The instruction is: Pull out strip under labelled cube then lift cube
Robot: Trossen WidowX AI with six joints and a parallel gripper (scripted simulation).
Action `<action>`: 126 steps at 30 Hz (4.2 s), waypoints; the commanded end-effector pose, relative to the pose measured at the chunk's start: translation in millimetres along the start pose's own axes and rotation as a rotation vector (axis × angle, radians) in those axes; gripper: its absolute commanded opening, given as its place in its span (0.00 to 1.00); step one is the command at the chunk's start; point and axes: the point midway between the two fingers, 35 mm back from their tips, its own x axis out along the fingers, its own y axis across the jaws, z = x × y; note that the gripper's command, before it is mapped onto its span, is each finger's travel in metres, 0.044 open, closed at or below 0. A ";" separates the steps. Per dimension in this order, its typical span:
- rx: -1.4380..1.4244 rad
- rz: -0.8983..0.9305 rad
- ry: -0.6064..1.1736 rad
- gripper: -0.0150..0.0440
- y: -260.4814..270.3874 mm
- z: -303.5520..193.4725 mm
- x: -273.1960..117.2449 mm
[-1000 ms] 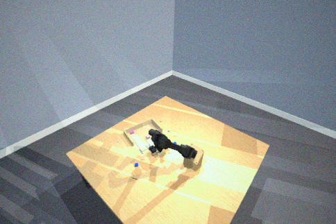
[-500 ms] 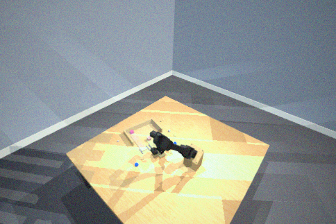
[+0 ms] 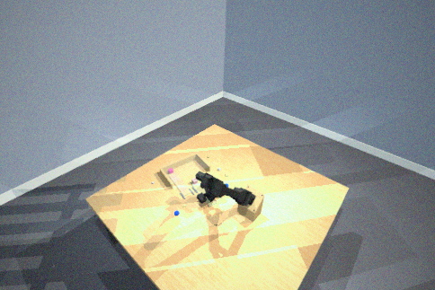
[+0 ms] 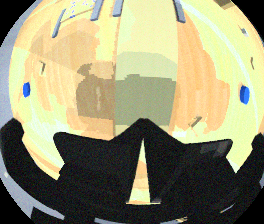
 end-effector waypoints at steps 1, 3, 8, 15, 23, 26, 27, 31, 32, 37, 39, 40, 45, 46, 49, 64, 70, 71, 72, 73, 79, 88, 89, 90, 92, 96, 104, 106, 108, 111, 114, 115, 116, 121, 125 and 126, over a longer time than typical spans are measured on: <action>0.009 -0.008 0.020 0.25 -2.7 -12.8 3.6; 0.010 -0.008 0.020 0.25 -2.7 -15.8 3.6; 0.010 -0.008 0.020 0.25 -2.8 -17.8 3.6; 0.009 -0.010 0.019 0.25 0.5 -8.1 -41.0; -0.053 -0.009 0.018 0.48 -1.0 14.0 -39.4; -0.056 -0.009 0.018 0.61 -1.8 21.7 -39.5; -0.056 -0.009 0.018 0.65 -2.0 25.3 -39.7; -0.057 -0.009 0.017 0.83 -2.1 38.4 -40.3; -0.057 -0.009 0.017 0.88 -2.2 41.7 -40.4; -0.058 -0.009 0.017 1.00 -2.2 58.2 -41.3; -0.058 -0.009 0.016 1.00 -2.2 64.6 -41.6; -0.058 -0.009 0.016 1.00 -2.2 67.8 -41.8; -0.059 -0.010 0.016 1.00 -1.9 84.2 -42.8; -0.059 -0.010 0.015 1.00 -1.9 87.3 -43.0; -0.059 -0.010 0.015 1.00 -1.6 97.2 -43.7; -0.061 -0.010 0.013 1.00 0.5 145.3 -48.5; -0.062 -0.010 0.012 1.00 1.5 164.4 -51.4; -0.062 -0.010 0.012 1.00 1.7 167.7 -52.0; -0.062 -0.010 0.012 1.00 1.9 170.7 -52.6; -0.062 -0.010 0.012 1.00 2.1 174.1 -53.3; -0.063 -0.010 0.011 1.00 2.9 192.7 -58.2; -0.063 -0.010 0.011 0.73 2.9 196.8 -52.5; -0.063 -0.010 0.011 0.69 2.9 196.9 -50.8; -0.063 -0.010 0.011 0.68 2.9 196.9 -49.2; -0.063 -0.010 0.011 0.68 2.9 197.0 -45.9; -0.063 -0.010 0.011 0.68 2.8 197.1 -39.3; -0.063 -0.010 0.011 0.68 2.8 196.8 -26.2; -0.063 -0.010 0.011 0.68 2.8 196.7 -23.0; -0.063 -0.009 0.011 0.68 2.8 196.5 -19.7; -0.063 -0.009 0.011 0.68 2.8 196.2 -14.8; -0.063 -0.009 0.011 0.68 2.8 195.8 -10.0; -0.063 -0.008 0.011 0.68 2.8 195.6 -8.4; -0.063 -0.008 0.011 0.68 2.8 195.5 -6.8; -0.069 -0.012 0.013 0.63 2.9 195.3 -6.5; -0.069 -0.012 0.013 0.49 2.9 195.3 -6.5; -0.069 -0.012 0.013 0.48 2.9 195.3 -6.5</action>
